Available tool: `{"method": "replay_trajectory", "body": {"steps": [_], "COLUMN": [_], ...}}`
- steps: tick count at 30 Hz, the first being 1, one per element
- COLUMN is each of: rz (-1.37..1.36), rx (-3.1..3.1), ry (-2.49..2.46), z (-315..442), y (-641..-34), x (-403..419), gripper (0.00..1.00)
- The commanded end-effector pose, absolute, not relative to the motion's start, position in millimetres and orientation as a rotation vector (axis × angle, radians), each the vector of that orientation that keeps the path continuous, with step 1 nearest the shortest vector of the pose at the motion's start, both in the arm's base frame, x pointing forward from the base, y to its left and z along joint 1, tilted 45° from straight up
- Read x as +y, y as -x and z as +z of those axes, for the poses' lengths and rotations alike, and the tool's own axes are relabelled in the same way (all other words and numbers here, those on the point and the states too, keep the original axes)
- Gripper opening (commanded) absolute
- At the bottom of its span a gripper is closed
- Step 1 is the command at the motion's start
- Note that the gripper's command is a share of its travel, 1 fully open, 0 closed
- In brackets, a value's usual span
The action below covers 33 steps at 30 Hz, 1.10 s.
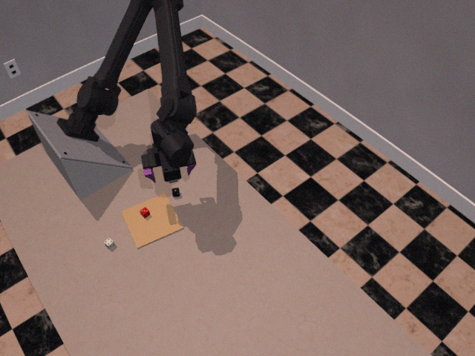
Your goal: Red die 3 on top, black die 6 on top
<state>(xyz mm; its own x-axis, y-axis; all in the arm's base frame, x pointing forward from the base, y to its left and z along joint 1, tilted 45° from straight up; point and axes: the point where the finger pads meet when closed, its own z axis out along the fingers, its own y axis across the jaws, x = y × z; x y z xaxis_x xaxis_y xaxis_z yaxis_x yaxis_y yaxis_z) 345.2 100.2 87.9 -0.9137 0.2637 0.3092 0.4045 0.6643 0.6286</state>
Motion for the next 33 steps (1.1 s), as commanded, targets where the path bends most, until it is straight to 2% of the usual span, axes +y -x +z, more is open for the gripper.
{"method": "replay_trajectory", "body": {"steps": [1, 33], "rz": [-1.082, -1.072], "rx": [-2.668, -2.660], "ry": [0.740, 0.711], "z": [96, 93], "y": [-354, -354], "x": [89, 97], "gripper": [0.35, 0.35]}}
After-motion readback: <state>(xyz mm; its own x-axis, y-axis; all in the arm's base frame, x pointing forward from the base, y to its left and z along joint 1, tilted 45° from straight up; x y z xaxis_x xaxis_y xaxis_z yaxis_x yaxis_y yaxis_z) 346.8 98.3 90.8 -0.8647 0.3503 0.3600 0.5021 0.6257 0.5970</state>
